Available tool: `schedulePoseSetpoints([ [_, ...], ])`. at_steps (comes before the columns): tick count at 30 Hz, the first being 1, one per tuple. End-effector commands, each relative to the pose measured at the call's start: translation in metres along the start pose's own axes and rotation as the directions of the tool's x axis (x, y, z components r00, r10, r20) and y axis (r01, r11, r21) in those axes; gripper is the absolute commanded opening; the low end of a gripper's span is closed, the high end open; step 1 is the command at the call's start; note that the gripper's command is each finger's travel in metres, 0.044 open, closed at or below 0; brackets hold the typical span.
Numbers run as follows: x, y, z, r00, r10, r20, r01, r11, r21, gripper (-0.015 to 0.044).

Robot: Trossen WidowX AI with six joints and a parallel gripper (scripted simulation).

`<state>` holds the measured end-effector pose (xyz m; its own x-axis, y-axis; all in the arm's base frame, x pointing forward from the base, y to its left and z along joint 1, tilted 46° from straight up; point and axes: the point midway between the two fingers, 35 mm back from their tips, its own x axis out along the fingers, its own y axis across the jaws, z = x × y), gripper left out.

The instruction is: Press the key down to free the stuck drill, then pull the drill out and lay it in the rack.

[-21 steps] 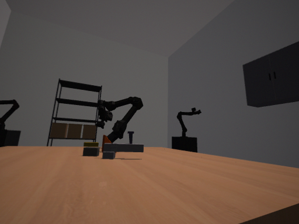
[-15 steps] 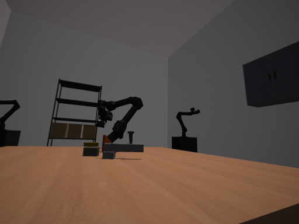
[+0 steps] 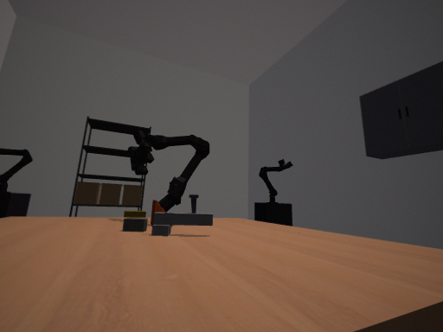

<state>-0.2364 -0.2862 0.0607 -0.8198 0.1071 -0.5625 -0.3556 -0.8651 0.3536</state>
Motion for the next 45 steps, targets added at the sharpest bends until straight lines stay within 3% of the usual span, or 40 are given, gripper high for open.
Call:
schedulePoseSetpoints([
  [1, -0.038, 0.007, -0.047, 0.984, 0.04, -0.172, -0.084, 0.962, -0.258, 0.0],
  [8, -0.131, -0.015, -0.13, 0.878, 0.015, -0.478, -0.369, 0.657, -0.657, 0.0],
  [14, -0.216, -0.064, -0.179, 0.743, -0.099, -0.662, -0.629, 0.238, -0.74, 0.0],
  [20, -0.291, -0.133, -0.199, 0.627, -0.283, -0.726, -0.779, -0.198, -0.595, 0.0],
  [24, -0.336, -0.191, -0.196, 0.57, -0.43, -0.7, -0.807, -0.454, -0.378, 0.0],
  [28, -0.375, -0.25, -0.18, 0.534, -0.569, -0.625, -0.778, -0.621, -0.099, 0.0],
  [33, -0.411, -0.324, -0.144, 0.52, -0.711, -0.473, -0.682, -0.68, 0.272, 0.0],
  [39, -0.438, -0.405, -0.081, 0.536, -0.81, -0.237, -0.531, -0.541, 0.652, 0.0],
  [42, -0.444, -0.433, -0.053, 0.547, -0.825, -0.139, -0.476, -0.444, 0.759, 0.0],
  [45, -0.444, -0.434, -0.051, 0.548, -0.826, -0.132, -0.472, -0.436, 0.766, 0.0],
])
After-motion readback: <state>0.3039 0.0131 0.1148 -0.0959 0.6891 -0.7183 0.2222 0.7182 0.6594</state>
